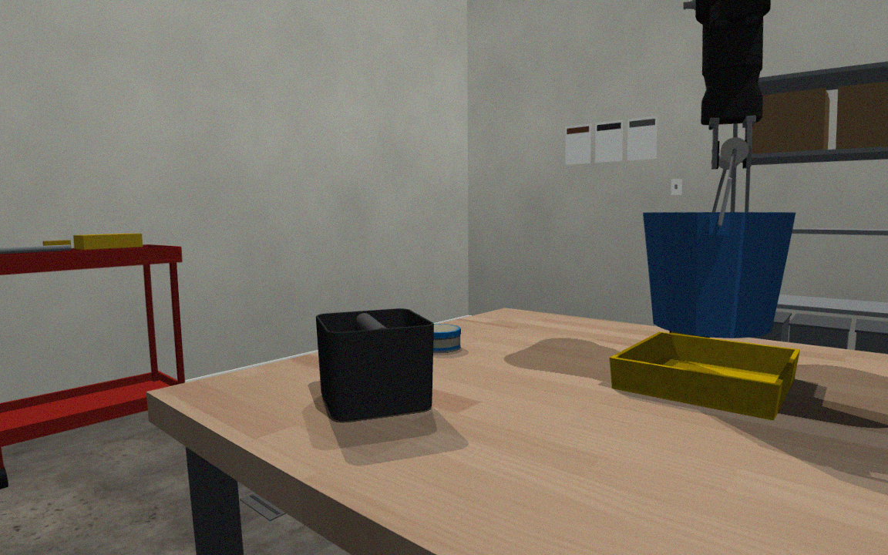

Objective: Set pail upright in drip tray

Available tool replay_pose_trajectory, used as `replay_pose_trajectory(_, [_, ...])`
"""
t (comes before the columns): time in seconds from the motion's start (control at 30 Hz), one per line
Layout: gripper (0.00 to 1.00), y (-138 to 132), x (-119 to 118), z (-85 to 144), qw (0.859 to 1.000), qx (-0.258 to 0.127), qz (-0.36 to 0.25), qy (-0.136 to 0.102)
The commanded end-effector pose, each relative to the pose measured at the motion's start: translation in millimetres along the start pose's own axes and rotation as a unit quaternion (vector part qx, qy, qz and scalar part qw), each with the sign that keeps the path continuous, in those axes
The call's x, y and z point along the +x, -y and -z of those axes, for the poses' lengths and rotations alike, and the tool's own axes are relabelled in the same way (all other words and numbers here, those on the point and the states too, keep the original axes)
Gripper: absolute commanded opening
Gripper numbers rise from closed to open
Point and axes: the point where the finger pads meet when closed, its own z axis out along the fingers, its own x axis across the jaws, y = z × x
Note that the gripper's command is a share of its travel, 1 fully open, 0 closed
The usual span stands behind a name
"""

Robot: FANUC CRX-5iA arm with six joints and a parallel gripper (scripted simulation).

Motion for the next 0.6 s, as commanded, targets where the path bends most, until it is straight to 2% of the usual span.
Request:
replay_pose_trajectory(0.0, [0.0, -5, 0, 1, 1.0, -0.001, 0.0, -0.001])
replay_pose_trajectory(0.57, [0.0, -21, -1, 1, 1.0, -0.001, 0.0, -0.001])
